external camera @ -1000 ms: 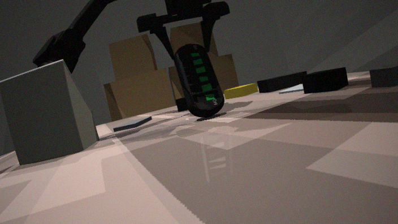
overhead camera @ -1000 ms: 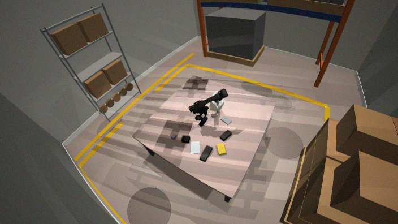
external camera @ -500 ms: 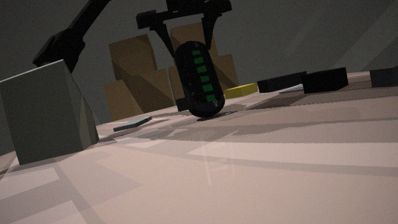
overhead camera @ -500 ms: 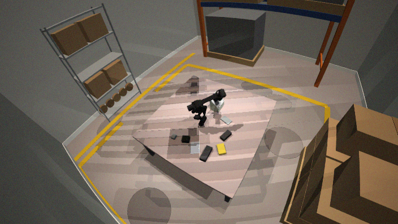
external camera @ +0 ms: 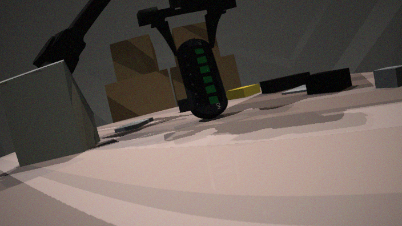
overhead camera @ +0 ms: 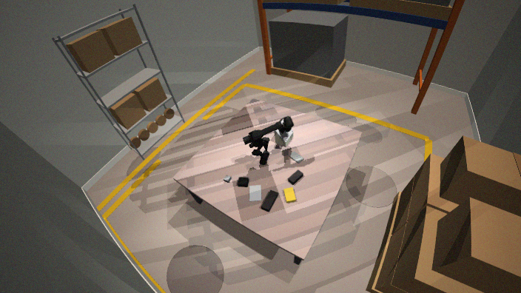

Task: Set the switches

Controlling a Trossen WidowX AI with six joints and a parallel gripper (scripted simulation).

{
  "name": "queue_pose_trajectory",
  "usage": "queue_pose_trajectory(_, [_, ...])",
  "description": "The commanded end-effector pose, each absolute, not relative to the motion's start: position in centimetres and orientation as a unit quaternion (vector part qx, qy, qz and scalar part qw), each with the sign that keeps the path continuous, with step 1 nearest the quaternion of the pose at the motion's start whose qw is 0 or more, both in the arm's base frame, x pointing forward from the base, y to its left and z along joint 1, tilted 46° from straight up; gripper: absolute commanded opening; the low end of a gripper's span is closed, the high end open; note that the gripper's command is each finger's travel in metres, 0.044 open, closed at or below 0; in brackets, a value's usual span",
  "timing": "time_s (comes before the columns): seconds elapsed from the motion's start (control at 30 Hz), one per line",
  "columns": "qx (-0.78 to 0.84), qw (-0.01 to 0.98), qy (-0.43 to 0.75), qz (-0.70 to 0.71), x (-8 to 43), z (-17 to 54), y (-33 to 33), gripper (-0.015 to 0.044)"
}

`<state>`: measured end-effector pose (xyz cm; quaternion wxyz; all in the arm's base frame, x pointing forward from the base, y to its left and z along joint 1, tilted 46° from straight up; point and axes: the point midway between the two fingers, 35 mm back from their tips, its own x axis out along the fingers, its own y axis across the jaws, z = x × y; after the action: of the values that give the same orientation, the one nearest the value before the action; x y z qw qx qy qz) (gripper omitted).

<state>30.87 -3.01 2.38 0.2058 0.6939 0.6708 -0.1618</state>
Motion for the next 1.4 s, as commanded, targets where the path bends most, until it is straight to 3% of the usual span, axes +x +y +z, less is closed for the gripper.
queue_pose_trajectory(0.0, [0.688, 0.208, 0.675, -0.166, 30.8, 1.7, -3.1, 0.0336])
queue_pose_trajectory(1.37, [0.679, 0.24, 0.664, -0.199, 31.0, -0.4, -5.3, 0.0337])
